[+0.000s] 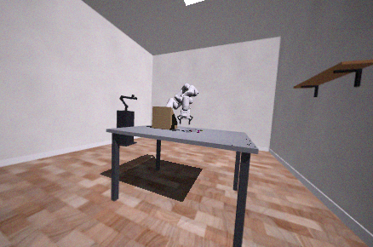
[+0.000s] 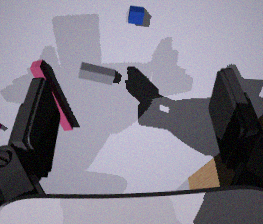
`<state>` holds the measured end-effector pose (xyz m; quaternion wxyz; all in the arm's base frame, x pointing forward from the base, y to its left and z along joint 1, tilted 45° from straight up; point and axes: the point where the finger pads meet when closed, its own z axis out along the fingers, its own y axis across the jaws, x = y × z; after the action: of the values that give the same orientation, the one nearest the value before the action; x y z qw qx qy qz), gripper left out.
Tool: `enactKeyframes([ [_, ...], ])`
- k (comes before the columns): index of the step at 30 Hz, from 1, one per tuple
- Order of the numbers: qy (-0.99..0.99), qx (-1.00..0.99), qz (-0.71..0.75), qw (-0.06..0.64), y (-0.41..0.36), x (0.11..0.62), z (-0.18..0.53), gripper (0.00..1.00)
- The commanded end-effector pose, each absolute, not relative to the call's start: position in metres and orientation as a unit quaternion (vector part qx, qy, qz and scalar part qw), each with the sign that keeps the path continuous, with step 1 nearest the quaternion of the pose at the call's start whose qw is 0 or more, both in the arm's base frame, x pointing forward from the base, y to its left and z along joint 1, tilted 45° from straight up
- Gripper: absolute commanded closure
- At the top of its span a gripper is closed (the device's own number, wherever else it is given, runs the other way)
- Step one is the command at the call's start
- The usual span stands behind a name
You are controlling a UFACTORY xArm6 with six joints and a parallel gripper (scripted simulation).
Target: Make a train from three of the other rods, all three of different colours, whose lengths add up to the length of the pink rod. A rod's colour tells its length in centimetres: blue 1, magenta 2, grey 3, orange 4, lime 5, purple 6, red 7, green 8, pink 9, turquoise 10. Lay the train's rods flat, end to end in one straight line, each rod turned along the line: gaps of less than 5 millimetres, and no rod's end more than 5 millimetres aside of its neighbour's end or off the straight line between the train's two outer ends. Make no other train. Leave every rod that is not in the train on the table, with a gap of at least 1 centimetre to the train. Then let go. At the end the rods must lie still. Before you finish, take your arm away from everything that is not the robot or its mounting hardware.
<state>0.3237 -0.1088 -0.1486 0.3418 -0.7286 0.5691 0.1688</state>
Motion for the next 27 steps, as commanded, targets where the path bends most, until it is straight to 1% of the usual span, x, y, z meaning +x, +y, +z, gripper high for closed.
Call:
enactKeyframes([
  [1,0.616,-0.690,0.195,0.328,-0.1127,0.3217,-0.1510,0.00],
  [13,0.633,-0.674,0.203,0.323,-0.1136,0.3204,-0.1522,0.00],
  [14,0.633,-0.674,0.203,0.323,-0.1136,0.3204,-0.1522,0.76],
  [27,0.633,-0.674,0.203,0.323,-0.1136,0.3204,-0.1522,0.76],
])
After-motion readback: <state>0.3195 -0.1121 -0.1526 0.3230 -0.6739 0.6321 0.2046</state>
